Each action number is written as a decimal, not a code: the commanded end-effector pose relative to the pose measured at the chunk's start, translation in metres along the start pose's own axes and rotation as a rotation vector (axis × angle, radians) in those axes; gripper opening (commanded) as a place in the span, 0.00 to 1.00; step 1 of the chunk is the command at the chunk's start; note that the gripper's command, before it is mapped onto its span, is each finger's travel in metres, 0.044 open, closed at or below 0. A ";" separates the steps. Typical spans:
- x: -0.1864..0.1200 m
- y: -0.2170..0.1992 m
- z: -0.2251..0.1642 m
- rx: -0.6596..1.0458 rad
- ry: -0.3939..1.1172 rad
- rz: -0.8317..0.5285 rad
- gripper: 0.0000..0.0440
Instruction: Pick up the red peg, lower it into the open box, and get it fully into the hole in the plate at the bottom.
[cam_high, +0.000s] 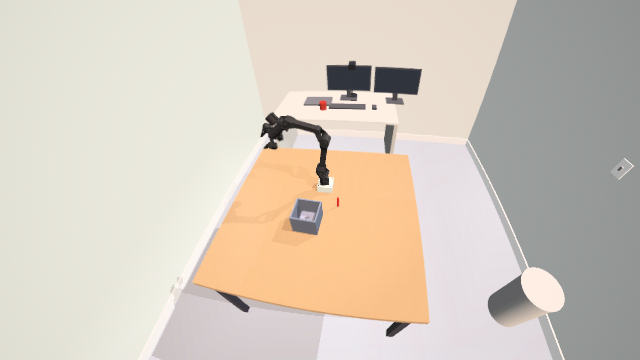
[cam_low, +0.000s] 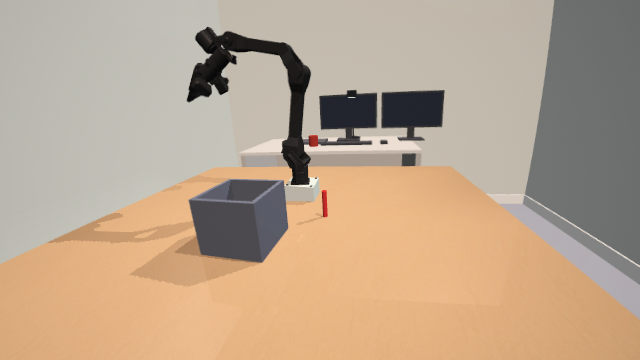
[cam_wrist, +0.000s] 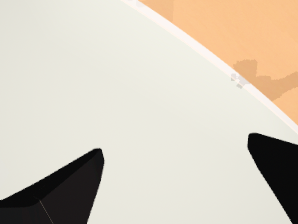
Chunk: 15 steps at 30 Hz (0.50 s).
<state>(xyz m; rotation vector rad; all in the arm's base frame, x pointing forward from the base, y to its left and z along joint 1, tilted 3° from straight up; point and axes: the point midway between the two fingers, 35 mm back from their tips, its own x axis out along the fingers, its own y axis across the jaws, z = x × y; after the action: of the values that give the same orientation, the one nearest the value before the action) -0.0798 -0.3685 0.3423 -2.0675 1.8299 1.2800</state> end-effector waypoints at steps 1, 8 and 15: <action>-0.017 -0.022 -0.033 -0.084 0.088 -0.016 1.00; -0.047 -0.071 -0.078 -0.222 0.234 -0.079 1.00; -0.079 -0.120 -0.108 -0.342 0.367 -0.153 1.00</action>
<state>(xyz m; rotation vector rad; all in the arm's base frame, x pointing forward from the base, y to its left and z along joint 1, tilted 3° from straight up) 0.0629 -0.3463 0.3989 -2.6262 1.6520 1.3249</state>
